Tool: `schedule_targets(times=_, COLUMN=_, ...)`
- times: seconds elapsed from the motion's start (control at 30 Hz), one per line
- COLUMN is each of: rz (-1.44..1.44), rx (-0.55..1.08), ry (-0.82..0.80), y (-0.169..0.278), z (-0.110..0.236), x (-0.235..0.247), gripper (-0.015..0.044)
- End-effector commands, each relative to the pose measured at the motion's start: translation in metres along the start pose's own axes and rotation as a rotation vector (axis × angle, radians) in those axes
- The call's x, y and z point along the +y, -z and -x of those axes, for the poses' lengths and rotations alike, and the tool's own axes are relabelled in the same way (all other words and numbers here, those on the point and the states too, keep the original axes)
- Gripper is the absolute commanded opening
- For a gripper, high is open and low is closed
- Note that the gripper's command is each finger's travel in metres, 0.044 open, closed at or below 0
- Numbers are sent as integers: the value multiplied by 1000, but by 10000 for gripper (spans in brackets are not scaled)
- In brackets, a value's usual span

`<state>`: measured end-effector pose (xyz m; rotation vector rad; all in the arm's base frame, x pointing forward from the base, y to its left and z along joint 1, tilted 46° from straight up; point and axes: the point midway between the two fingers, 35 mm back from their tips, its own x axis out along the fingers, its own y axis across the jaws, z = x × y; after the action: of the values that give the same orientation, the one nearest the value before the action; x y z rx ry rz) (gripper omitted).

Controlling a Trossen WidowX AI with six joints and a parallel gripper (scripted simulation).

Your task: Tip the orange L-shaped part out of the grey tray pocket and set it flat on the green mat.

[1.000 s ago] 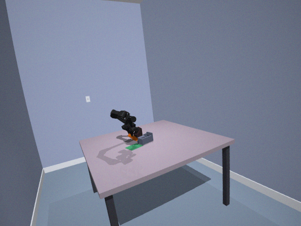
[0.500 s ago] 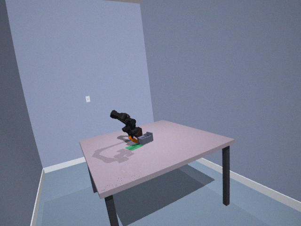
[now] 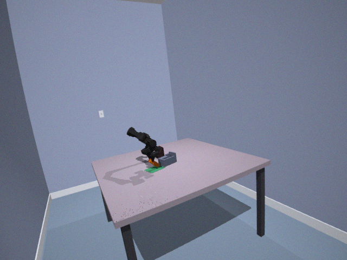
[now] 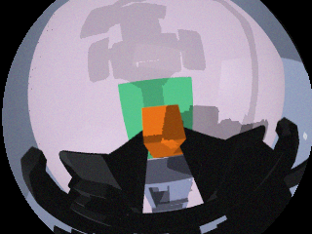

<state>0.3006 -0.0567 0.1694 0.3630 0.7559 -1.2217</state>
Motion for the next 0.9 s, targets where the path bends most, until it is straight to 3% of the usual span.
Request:
schedule_targets(times=0.0, rz=9, rx=-4, ry=4, y=0, z=-5, x=-1, gripper=0)
schedule_targets(times=0.43, rz=3, rx=0, ry=3, y=1, z=-5, x=-1, gripper=0)
schedule_targets(times=0.73, rz=3, rx=0, ry=3, y=1, z=-5, x=-1, gripper=236)
schedule_targets(times=0.87, rz=-11, rx=1, ry=-14, y=1, z=18, x=2, gripper=341)
